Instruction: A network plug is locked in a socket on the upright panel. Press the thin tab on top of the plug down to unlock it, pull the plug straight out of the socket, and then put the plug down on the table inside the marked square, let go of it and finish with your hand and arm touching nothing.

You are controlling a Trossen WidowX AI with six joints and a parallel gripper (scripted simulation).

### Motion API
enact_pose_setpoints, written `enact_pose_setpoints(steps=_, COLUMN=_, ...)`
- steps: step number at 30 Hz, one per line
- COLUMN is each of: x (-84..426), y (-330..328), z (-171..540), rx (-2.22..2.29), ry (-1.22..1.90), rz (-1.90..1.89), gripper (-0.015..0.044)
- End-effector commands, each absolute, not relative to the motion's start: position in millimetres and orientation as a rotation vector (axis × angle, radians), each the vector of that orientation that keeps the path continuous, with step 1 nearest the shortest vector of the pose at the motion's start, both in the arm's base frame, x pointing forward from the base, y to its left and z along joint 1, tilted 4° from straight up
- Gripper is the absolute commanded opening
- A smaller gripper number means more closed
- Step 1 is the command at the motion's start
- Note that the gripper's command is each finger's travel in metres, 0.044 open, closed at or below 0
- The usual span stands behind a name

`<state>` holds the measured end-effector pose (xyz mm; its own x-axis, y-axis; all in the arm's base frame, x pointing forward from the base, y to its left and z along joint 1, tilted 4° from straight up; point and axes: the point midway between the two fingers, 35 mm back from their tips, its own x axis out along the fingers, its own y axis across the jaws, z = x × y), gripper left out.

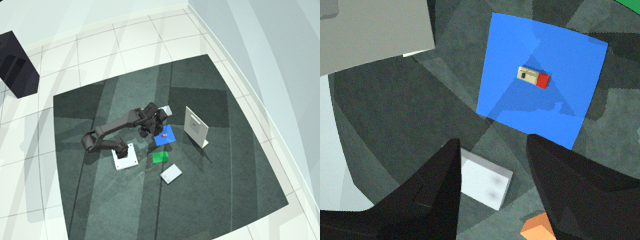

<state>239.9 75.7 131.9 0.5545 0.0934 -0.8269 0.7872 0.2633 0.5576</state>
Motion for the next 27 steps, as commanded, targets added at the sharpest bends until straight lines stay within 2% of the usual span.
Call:
enact_pose_setpoints(steps=1, x=243.2, y=77.6, z=147.6, rx=1.244, ry=0.882, rz=-0.559, gripper=0.0156)
enact_pose_setpoints(steps=27, x=239.7, y=81.6, z=223.7, rx=1.251, ry=0.875, rz=-0.556, gripper=0.0156)
